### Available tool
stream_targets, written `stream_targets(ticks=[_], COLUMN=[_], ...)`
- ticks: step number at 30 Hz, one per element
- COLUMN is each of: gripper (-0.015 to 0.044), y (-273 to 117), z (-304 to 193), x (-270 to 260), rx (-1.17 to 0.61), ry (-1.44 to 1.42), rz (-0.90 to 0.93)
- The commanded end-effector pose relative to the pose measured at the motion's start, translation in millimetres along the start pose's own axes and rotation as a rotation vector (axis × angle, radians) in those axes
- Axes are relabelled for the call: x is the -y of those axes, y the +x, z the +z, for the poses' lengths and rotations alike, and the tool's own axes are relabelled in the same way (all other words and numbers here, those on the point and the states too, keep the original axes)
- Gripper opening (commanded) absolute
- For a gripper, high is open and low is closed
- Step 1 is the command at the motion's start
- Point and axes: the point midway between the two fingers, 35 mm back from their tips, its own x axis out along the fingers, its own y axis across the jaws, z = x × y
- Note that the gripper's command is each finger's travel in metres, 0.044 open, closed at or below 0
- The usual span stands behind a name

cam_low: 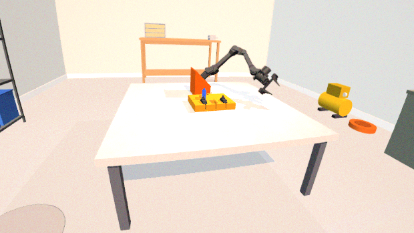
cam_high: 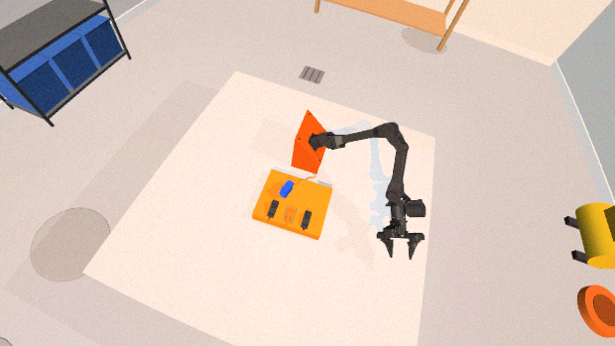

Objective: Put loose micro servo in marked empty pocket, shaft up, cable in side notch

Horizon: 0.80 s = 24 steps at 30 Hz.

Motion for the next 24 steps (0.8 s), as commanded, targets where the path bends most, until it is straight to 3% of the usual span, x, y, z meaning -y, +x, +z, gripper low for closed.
stream_targets(ticks=[1,9,24], gripper=[0.0426,0.0440,0.0440], y=[0.4,9.7,11.7], z=[1.1,32.9,142.7], x=[0.8,24.4,102.6], rx=[0.002,0.045,0.104], ry=[-0.005,-0.123,-0.487], rz=[-0.003,-0.092,-0.438])
